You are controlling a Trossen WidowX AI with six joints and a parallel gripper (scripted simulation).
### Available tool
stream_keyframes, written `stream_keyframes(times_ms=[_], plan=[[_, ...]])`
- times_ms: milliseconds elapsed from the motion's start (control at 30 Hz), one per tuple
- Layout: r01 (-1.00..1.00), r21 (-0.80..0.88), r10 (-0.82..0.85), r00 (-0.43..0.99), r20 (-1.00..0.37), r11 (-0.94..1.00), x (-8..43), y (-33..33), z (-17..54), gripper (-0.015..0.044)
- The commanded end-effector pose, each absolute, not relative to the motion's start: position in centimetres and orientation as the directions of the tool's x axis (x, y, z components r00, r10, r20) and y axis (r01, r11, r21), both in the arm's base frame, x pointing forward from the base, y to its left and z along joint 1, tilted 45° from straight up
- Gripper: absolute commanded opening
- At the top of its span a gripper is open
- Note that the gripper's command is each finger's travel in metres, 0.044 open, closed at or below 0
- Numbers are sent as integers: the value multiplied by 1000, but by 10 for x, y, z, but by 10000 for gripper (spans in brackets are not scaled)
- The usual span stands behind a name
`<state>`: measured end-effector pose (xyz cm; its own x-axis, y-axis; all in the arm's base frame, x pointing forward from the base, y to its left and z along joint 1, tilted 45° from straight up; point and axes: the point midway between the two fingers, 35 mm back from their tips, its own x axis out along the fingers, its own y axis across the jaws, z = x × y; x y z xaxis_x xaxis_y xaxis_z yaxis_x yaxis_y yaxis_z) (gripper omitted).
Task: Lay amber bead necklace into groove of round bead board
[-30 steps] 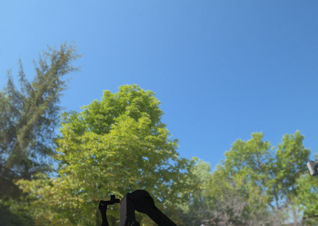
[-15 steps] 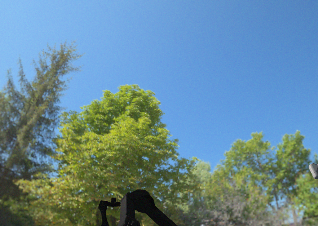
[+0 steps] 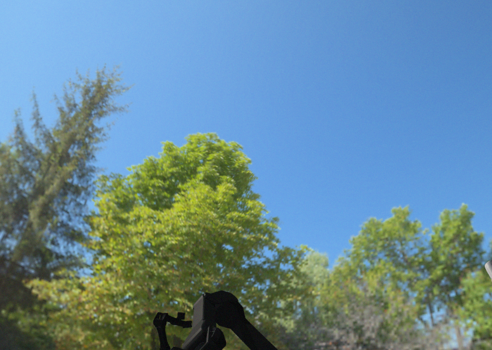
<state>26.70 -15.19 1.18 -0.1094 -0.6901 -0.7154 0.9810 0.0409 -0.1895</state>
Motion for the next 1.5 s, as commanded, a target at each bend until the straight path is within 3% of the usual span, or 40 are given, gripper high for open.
stream_keyframes(times_ms=[0,67,1100,1267,1467], plan=[[984,-177,-692,-118,-713,15,265,-152,14,151],[984,-177,-692,-118,-713,15,265,-154,12,120],[984,-178,-693,-118,-711,15,260,-180,-14,120],[985,-170,-693,-113,-712,14,262,-179,-12,0],[985,-170,-693,-113,-712,14,262,-179,-12,0]])
